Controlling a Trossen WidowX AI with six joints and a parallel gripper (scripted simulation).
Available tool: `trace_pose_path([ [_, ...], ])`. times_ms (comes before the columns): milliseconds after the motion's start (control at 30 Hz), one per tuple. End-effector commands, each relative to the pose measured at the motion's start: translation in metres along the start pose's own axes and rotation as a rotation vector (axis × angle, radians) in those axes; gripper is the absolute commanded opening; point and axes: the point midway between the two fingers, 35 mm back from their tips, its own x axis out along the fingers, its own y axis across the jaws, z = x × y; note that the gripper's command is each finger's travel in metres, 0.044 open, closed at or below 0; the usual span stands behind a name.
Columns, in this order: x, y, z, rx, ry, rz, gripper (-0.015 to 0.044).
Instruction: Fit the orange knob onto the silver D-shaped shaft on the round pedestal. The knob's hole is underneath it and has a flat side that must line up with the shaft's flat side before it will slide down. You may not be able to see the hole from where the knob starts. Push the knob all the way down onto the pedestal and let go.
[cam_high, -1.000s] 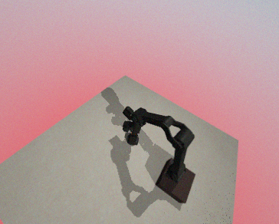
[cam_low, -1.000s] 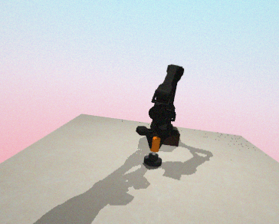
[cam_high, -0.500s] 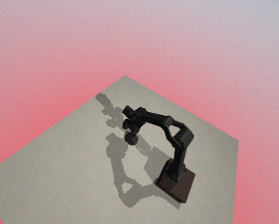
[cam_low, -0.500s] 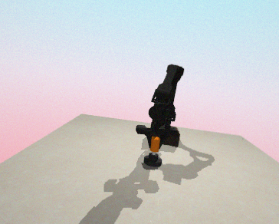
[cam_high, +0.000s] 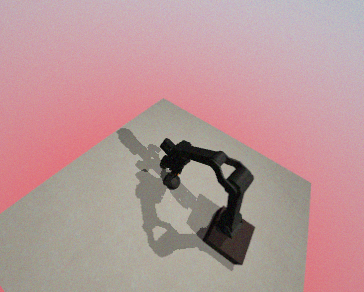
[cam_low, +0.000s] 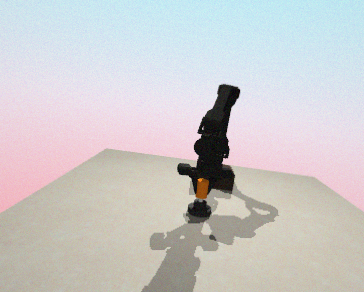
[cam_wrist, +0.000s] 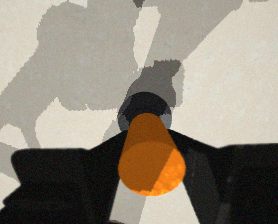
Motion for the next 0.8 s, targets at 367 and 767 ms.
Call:
trace_pose_path([
  [367, -0.0053, 0.0029, -0.0051, 0.092, 0.005, 0.000, 0.0000],
  [767, -0.0043, 0.0021, -0.0023, 0.215, 0.004, -0.001, 0.0000],
])
